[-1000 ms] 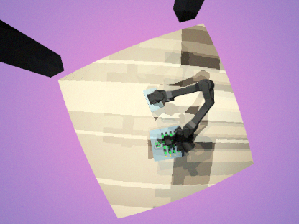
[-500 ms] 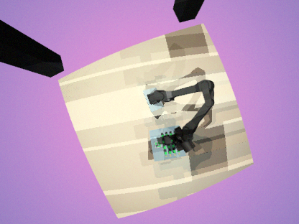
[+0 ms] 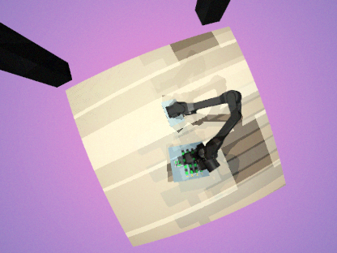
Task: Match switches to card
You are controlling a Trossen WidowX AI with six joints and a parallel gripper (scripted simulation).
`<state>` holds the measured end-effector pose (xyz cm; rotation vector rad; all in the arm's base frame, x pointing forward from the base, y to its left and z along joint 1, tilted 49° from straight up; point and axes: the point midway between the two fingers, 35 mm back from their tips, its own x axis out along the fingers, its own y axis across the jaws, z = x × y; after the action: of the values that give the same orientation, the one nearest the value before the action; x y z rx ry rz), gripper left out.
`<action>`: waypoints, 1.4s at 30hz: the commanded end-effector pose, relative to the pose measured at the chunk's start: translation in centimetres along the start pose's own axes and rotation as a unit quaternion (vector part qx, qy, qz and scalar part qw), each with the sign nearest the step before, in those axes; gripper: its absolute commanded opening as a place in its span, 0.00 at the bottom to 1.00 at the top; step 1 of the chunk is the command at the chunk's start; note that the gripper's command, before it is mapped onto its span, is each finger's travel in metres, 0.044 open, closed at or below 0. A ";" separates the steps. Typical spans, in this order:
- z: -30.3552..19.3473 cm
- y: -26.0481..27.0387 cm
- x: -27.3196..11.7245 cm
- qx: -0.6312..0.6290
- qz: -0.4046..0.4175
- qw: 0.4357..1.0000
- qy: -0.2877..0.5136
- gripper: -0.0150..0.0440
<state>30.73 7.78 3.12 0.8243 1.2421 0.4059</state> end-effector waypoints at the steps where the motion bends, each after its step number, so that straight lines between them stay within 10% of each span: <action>1: 0.0 -0.1 0.1 0.003 -0.002 1.000 0.000 0.25; 42: 0.0 -0.1 0.6 0.003 -0.001 1.000 0.000 0.25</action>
<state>30.94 8.14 2.79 0.8237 1.2412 0.4060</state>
